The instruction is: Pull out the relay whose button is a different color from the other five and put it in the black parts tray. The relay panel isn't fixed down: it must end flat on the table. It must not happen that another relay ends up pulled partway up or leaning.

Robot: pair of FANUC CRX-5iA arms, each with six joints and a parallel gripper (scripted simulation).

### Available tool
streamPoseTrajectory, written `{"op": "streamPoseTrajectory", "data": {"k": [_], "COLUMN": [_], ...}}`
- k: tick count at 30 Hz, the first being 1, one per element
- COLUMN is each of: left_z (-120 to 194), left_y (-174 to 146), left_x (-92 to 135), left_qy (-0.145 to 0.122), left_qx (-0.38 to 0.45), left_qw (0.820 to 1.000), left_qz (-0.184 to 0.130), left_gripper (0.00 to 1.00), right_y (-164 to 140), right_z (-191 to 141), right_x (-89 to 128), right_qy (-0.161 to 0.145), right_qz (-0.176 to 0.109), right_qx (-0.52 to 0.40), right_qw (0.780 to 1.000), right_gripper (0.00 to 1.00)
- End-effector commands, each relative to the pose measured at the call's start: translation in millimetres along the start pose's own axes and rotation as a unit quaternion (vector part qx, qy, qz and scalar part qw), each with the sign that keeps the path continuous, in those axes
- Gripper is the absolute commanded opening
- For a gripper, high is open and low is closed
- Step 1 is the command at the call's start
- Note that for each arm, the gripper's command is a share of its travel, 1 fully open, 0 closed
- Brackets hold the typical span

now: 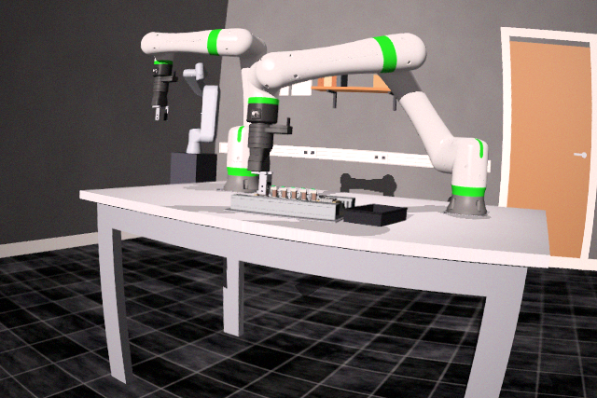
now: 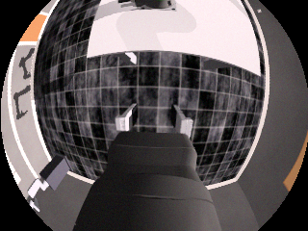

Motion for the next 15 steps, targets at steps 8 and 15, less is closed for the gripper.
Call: {"op": "streamPoseTrajectory", "data": {"k": [8, 15], "left_z": [-1.2, 0.6], "left_y": [0.2, 0.5], "left_x": [1.4, 1.5], "left_qy": [0.005, -0.002], "left_qx": [0.000, 0.000], "left_qw": [1.000, 1.000], "left_qz": [-0.002, -0.001], "left_gripper": [0.00, 0.00], "right_y": [0.0, 0.0], "right_z": [-0.1, -0.1], "right_x": [0.9, 0.9], "right_qy": [0.000, 0.000], "right_qz": [-0.001, -0.001], "right_qx": [0.000, 0.000], "right_qw": [1.000, 1.000], "right_gripper": [1.00, 1.00]}}
Point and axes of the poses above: on each arm, the point where the finger pads meet when closed, its own x axis back along the fingers, its own z axis across the jaws, y = z × x, the point moved 9 cm from there along x, back along the fingers, and after that the axes turned 12 degrees about x, right-handed, at the moved point
